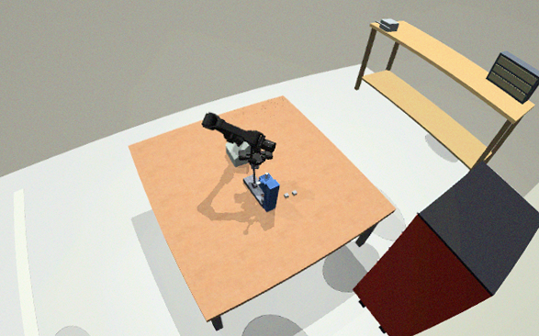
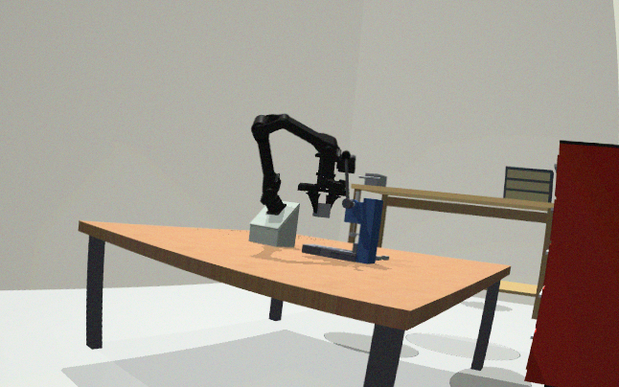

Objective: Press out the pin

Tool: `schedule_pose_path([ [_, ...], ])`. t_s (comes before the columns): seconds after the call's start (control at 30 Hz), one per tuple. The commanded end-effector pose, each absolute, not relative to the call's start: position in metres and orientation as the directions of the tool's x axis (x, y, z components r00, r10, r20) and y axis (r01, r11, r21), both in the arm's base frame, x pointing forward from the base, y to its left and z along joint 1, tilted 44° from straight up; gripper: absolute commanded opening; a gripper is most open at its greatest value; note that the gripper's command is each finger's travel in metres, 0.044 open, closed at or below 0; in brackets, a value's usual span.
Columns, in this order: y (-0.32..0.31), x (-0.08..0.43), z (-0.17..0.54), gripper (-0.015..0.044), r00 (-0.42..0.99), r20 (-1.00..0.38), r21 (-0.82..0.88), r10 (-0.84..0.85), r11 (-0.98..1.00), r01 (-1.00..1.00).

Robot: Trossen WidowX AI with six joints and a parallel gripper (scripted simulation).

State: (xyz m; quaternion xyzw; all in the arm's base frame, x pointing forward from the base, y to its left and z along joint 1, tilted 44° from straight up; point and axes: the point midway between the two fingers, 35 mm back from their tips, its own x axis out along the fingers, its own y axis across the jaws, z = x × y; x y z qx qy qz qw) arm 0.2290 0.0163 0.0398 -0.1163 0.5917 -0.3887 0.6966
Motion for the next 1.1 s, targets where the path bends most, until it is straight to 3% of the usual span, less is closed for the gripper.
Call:
schedule_pose_path([
  [0.0,0.006,0.222,0.053,0.0000,0.000,-0.730,-0.626,-0.683,0.669,0.400],
  [0.33,-0.006,0.210,0.069,0.0000,-0.001,-0.728,-0.622,-0.685,0.661,0.420],
  [1.07,-0.006,0.210,0.069,0.0000,-0.006,-0.728,-0.265,-0.685,0.274,0.925],
])
